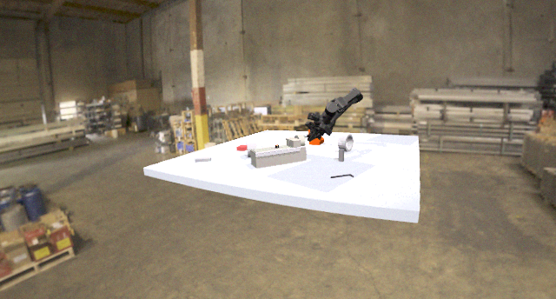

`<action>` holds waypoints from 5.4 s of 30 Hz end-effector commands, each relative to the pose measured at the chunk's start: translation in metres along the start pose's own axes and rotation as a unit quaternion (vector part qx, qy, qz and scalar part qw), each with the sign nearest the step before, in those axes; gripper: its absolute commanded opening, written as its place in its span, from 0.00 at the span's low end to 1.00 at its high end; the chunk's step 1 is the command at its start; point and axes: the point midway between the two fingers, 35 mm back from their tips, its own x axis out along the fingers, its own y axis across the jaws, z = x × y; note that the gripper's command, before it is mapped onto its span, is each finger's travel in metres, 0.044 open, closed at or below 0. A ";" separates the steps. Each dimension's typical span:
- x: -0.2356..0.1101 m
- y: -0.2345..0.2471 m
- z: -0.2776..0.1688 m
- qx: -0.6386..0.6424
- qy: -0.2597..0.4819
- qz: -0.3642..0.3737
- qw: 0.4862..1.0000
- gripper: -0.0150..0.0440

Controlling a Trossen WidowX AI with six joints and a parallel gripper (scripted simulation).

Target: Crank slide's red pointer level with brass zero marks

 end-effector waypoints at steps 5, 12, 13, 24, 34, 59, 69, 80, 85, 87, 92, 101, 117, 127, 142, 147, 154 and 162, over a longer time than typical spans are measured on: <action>0.000 0.000 0.000 0.000 0.000 0.000 1.000 0.25; 0.000 0.000 0.000 0.000 0.000 0.000 1.000 0.48; 0.000 0.000 0.000 0.000 0.000 0.000 1.000 0.52; 0.000 0.000 0.000 0.000 0.000 0.000 1.000 1.00; -0.032 0.000 0.033 0.000 0.000 -0.001 1.000 1.00; -0.019 -0.016 0.125 -0.138 0.036 0.086 0.986 1.00; 0.018 -0.048 0.168 -0.256 0.024 0.180 0.950 1.00; 0.048 -0.063 0.164 -0.295 0.008 0.212 0.932 1.00; 0.063 -0.063 0.148 -0.295 0.008 0.213 0.931 1.00; 0.063 -0.063 0.148 -0.295 0.008 0.213 0.931 1.00; 0.063 -0.063 0.148 -0.295 0.008 0.213 0.931 1.00; 0.063 -0.063 0.148 -0.295 0.008 0.213 0.931 1.00; 0.063 -0.063 0.148 -0.295 0.008 0.213 0.931 0.51; 0.063 -0.063 0.148 -0.295 0.008 0.213 0.931 0.25; 0.063 -0.063 0.147 -0.296 0.009 0.214 0.931 0.25; 0.063 -0.063 0.147 -0.296 0.009 0.214 0.931 0.48; 0.063 -0.063 0.147 -0.296 0.009 0.214 0.931 0.79; 0.063 -0.063 0.147 -0.296 0.009 0.214 0.931 0.91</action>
